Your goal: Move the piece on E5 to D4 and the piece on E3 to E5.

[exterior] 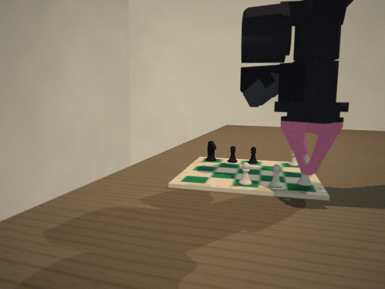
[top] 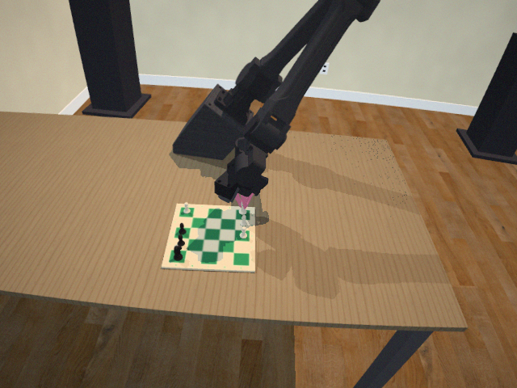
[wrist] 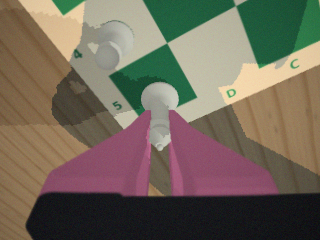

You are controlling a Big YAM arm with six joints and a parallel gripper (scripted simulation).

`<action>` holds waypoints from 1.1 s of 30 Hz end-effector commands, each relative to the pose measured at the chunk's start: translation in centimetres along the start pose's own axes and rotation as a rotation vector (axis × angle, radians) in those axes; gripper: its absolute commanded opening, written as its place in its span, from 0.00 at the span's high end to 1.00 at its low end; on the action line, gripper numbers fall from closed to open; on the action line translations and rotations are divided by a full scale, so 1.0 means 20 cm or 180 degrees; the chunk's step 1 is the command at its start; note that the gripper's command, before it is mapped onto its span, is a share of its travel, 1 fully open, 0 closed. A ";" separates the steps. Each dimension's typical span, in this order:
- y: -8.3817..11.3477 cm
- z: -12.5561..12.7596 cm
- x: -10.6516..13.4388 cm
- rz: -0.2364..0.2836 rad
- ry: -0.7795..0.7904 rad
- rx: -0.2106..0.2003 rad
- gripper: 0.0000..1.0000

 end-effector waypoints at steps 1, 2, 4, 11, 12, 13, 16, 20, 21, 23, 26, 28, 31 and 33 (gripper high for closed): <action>0.15 0.06 -0.07 -0.0140 0.0075 -0.0104 1.00; 0.18 0.06 -0.07 -0.0141 0.0077 -0.0107 1.00; 0.26 0.07 -0.07 -0.0147 0.0081 -0.0108 1.00; 0.46 0.07 -0.07 -0.0164 0.0092 -0.0107 1.00; 0.49 0.07 -0.07 -0.0166 0.0093 -0.0107 1.00; 0.51 0.07 -0.07 -0.0169 0.0095 -0.0106 1.00; 0.56 0.07 -0.07 -0.0172 0.0097 -0.0106 1.00; 0.50 0.02 -0.05 -0.0058 0.0022 -0.0041 1.00; 0.49 0.02 -0.04 -0.0040 0.0038 -0.0030 1.00; 0.50 0.03 -0.05 -0.0076 0.0068 -0.0049 1.00; 0.51 0.04 -0.05 -0.0099 0.0086 -0.0061 1.00; 0.52 0.04 -0.07 -0.0106 0.0068 -0.0066 1.00; 0.54 0.05 -0.19 -0.0108 -0.0376 -0.0069 1.00; 0.54 0.04 -0.30 -0.0127 -0.0708 -0.0082 1.00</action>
Point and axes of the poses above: the point where the finger pads meet when closed, its own y axis back along the fingers, its own z axis across the jaws, x = y × z, the point moved 6 cm from there along y, back along the fingers, and after that the axes turned 10 degrees about -y, right-handed, at the moved point
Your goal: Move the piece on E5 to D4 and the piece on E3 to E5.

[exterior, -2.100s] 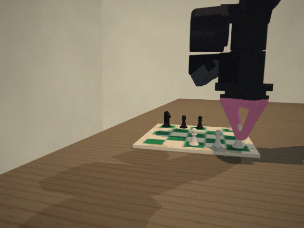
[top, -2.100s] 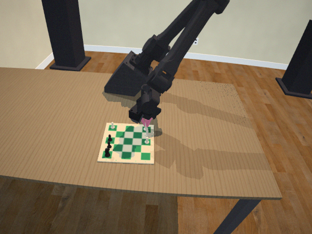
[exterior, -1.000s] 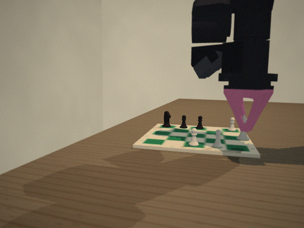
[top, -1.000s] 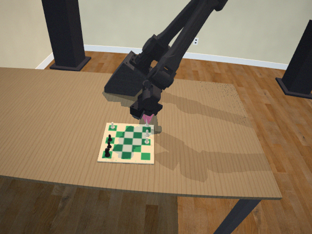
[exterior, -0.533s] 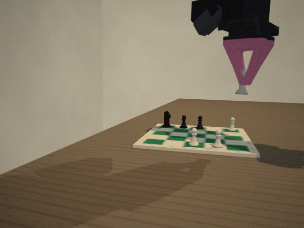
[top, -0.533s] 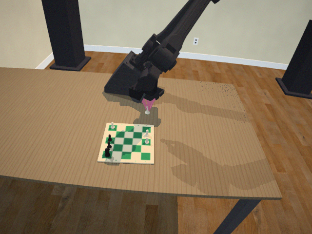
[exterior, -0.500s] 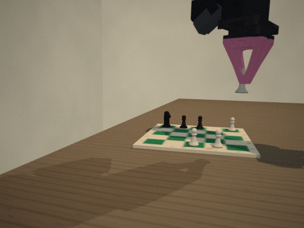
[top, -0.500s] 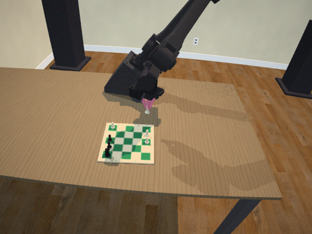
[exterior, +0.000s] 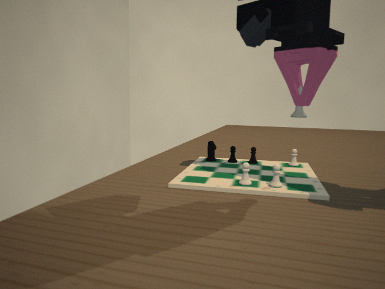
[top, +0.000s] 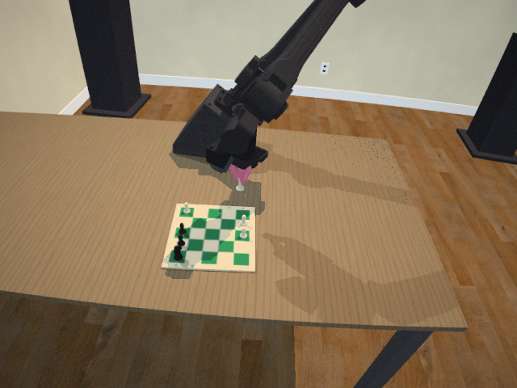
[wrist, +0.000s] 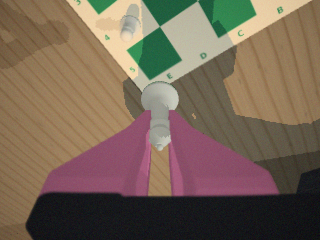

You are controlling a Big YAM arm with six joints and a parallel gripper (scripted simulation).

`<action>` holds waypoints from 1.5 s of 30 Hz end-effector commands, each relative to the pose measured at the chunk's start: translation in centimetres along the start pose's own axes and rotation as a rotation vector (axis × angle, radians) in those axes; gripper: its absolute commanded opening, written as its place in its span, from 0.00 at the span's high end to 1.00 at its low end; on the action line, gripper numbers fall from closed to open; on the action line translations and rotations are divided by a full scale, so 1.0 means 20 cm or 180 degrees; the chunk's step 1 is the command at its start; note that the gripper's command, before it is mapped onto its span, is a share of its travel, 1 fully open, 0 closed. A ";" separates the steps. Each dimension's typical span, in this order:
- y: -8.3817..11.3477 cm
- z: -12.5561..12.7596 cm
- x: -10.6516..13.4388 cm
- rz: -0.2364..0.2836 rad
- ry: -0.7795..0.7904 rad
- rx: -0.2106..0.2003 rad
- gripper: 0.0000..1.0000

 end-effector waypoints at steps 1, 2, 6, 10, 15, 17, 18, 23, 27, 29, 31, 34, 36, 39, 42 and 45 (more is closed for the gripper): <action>0.07 0.05 -0.25 -0.0124 -0.0574 -0.0093 1.00; 0.07 0.05 -0.27 -0.0118 -0.0636 -0.0089 1.00; 0.04 0.05 -0.18 -0.0060 -0.0572 -0.0043 1.00; 0.06 0.09 -0.21 -0.0125 -0.0515 -0.0092 1.00; 0.02 0.07 -0.22 -0.0075 -0.0560 -0.0054 1.00; 0.02 0.06 -0.22 -0.0077 -0.0558 -0.0055 1.00; 0.00 0.05 -0.22 -0.0057 -0.0575 -0.0041 1.00; -0.06 0.02 -0.19 -0.0020 -0.0606 -0.0016 1.00; -0.10 0.02 -0.19 -0.0019 -0.0606 -0.0016 1.00; -0.14 0.02 -0.19 -0.0018 -0.0607 -0.0017 1.00; -0.18 0.02 -0.19 -0.0017 -0.0607 -0.0017 1.00; -0.26 0.02 -0.19 -0.0015 -0.0608 -0.0016 1.00; -0.31 0.02 -0.19 -0.0015 -0.0609 -0.0015 1.00; -0.38 0.02 -0.19 -0.0015 -0.0610 -0.0013 1.00; -0.42 0.02 -0.19 -0.0016 -0.0610 -0.0011 1.00; -0.45 0.02 -0.19 -0.0017 -0.0611 -0.0009 1.00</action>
Point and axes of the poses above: the point where the finger pads meet when closed, its own y axis back along the fingers, its own z axis across the jaws, x = y × z, the point moved 6 cm from there along y, back along the fingers, and after that the axes turned 10 degrees about -y, right-handed, at the moved point
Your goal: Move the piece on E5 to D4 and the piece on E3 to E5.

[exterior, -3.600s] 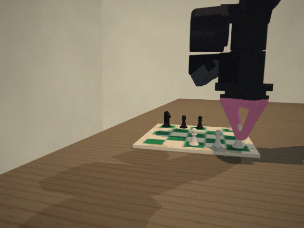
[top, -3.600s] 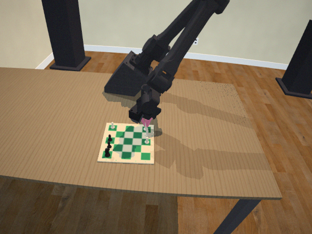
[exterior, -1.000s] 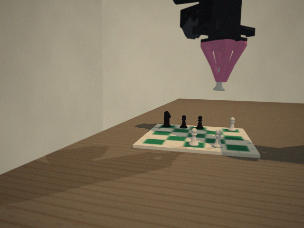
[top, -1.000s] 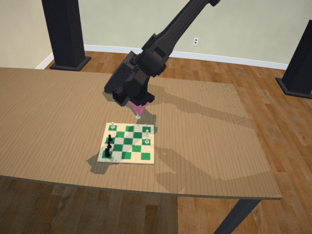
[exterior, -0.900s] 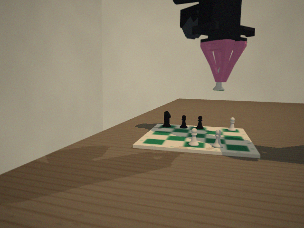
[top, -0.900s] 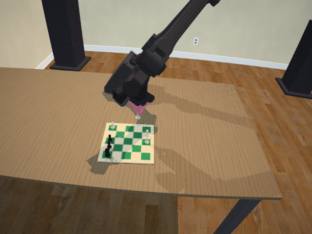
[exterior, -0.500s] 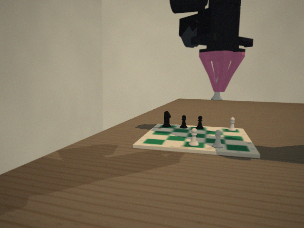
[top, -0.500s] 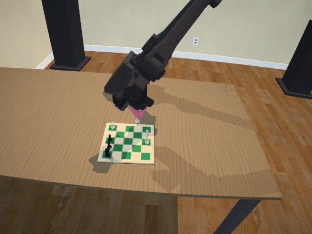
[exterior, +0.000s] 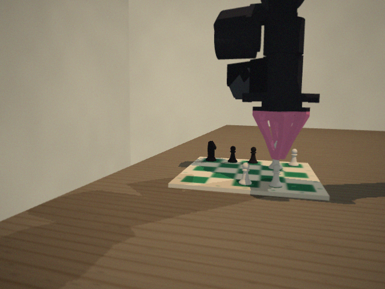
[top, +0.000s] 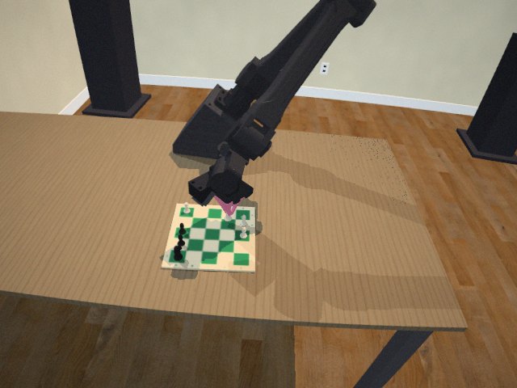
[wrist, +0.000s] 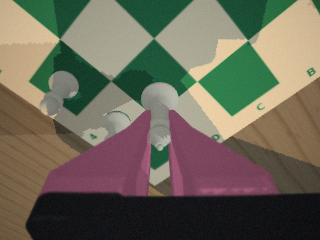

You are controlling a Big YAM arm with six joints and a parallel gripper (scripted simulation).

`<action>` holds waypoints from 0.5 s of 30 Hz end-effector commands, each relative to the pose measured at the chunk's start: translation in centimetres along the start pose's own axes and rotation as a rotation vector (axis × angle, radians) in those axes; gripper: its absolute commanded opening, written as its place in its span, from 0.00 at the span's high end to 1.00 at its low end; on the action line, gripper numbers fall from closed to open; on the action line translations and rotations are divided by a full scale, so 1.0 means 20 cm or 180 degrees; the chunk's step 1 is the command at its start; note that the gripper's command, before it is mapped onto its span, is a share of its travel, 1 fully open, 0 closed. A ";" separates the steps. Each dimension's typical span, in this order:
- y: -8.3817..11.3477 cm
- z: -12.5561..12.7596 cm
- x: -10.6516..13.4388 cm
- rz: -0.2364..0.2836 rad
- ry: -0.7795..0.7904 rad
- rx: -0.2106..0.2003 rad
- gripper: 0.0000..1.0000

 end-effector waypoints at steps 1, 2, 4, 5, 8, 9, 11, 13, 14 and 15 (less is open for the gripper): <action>-0.05 0.02 0.01 -0.0019 -0.0035 -0.0011 1.00; -0.06 0.02 0.01 -0.0019 -0.0035 -0.0010 1.00; -0.08 0.02 0.01 -0.0020 -0.0035 -0.0009 1.00; -0.08 0.02 0.01 -0.0020 -0.0036 -0.0009 1.00; -0.07 0.03 0.01 -0.0041 -0.0012 -0.0036 1.00; -0.07 0.04 0.02 -0.0045 -0.0008 -0.0041 1.00; -0.06 0.04 0.02 -0.0040 -0.0013 -0.0034 1.00; -0.06 0.04 0.02 -0.0040 -0.0013 -0.0034 1.00; -0.06 0.04 0.02 -0.0040 -0.0013 -0.0034 1.00; -0.06 0.04 0.02 -0.0040 -0.0013 -0.0034 1.00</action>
Point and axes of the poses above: the point where the finger pads meet when closed, its own y axis back along the fingers, its own z axis across the jaws, x = y × z, the point moved 6 cm from there along y, back along the fingers, and after that the axes turned 10 degrees about -y, right-handed, at the moved point
